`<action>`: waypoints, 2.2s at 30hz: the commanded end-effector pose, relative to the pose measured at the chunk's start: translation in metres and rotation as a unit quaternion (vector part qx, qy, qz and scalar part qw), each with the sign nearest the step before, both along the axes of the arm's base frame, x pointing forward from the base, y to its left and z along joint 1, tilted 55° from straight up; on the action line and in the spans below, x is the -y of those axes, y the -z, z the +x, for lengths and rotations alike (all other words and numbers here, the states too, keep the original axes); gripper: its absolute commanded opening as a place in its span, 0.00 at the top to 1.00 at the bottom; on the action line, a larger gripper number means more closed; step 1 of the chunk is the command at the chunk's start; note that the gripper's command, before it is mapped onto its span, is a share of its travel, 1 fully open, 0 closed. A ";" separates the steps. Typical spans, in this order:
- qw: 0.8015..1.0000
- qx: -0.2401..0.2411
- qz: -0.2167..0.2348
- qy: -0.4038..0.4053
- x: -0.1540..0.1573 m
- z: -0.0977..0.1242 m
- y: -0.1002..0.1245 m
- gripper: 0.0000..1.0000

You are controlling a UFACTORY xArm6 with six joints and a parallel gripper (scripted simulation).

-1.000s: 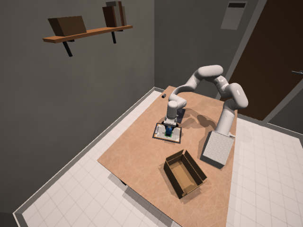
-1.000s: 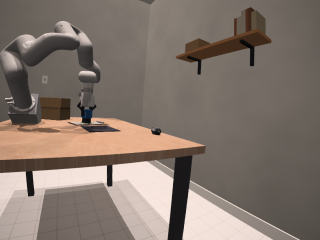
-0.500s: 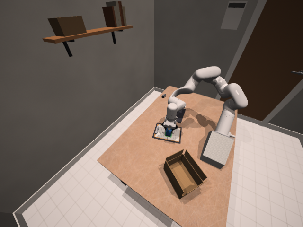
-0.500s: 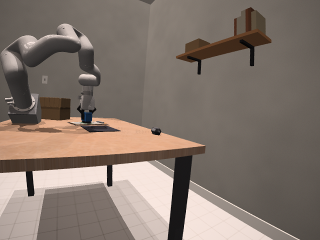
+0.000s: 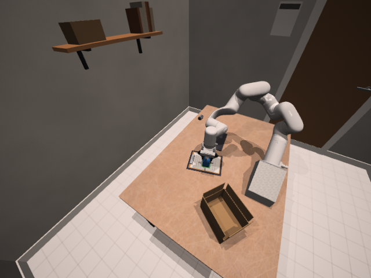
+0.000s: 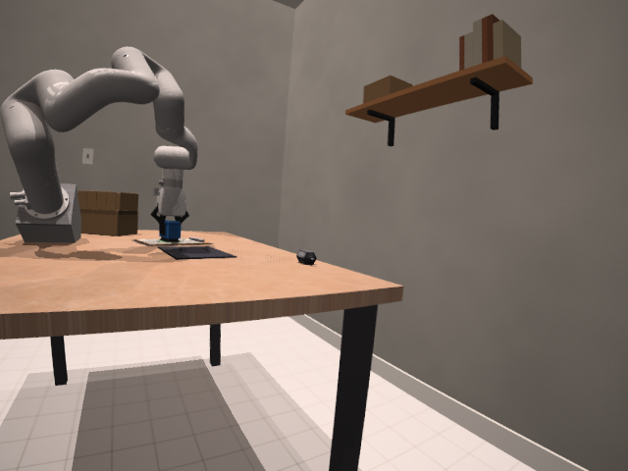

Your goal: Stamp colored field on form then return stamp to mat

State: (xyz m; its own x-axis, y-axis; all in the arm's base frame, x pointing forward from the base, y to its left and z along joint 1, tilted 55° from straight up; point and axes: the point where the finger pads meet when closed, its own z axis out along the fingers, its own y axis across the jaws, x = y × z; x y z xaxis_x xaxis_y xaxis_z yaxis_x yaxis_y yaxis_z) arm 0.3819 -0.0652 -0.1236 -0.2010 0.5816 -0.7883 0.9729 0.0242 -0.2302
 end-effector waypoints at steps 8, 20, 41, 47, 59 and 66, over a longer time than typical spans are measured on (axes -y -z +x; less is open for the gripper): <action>1.000 0.001 0.000 0.000 0.000 0.001 0.000 0.70; 1.000 0.001 0.000 0.000 -0.007 0.002 -0.005 0.70; 1.000 0.001 0.000 0.000 -0.022 0.004 -0.015 0.70; 1.000 0.001 0.000 0.000 -0.022 0.004 -0.015 0.70; 1.000 0.001 0.000 0.000 -0.053 0.008 -0.037 0.70; 1.000 0.001 0.001 0.000 -0.051 0.010 -0.041 0.70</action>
